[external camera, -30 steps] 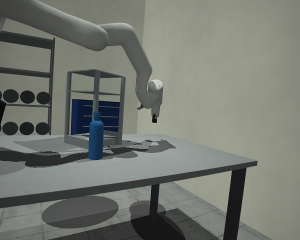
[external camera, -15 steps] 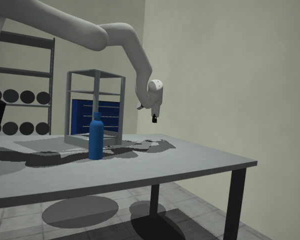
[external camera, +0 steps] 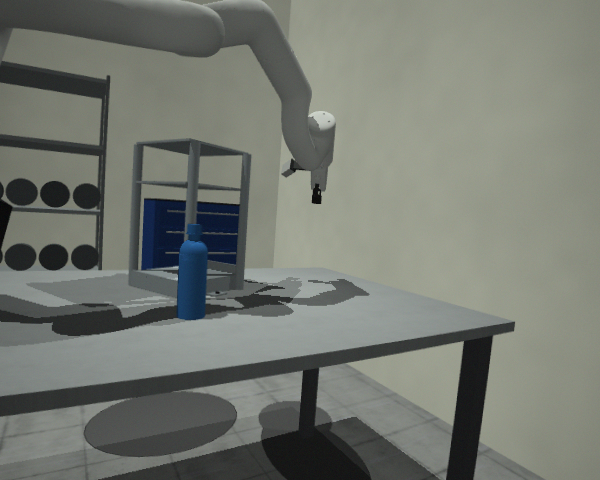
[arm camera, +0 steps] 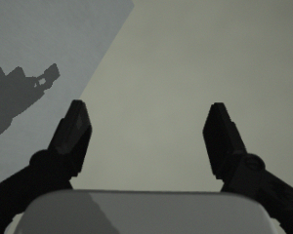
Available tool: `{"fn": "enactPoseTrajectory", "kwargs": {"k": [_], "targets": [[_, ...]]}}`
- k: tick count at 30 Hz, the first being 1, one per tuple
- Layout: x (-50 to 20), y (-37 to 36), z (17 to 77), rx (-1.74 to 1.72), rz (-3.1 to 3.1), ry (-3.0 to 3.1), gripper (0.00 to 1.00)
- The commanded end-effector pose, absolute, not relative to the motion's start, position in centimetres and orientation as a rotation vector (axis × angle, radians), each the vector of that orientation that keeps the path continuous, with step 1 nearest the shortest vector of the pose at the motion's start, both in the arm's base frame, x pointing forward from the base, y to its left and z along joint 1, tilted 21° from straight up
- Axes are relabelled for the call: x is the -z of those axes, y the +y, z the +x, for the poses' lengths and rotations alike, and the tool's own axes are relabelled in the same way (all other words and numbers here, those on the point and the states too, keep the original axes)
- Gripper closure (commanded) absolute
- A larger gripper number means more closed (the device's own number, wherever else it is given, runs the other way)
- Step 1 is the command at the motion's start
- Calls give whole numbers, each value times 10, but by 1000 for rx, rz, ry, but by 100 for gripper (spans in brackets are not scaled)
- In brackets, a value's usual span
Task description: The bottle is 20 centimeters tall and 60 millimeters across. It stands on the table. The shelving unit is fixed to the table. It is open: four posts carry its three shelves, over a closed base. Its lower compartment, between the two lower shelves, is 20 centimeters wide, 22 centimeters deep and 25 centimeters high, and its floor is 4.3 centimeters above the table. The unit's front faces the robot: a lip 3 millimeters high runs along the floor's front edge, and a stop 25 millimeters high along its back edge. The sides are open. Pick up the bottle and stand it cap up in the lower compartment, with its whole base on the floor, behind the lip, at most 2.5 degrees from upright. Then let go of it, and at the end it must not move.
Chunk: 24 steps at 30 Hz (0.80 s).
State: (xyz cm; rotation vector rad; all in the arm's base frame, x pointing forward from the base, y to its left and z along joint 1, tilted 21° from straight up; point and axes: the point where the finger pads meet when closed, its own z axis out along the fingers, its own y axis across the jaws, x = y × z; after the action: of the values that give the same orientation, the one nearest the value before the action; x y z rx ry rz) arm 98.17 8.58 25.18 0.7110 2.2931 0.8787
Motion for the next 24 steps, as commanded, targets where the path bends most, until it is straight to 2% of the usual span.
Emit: {"fn": "enactPoseTrajectory", "kwargs": {"k": [1, 2, 8, 24], "targets": [[-295, 98, 964, -866, 718, 2295, 0], [-327, 108, 953, -866, 719, 2294, 0], [-373, 122, 934, -866, 719, 2291, 0], [-373, 122, 932, -864, 718, 2293, 0]]}}
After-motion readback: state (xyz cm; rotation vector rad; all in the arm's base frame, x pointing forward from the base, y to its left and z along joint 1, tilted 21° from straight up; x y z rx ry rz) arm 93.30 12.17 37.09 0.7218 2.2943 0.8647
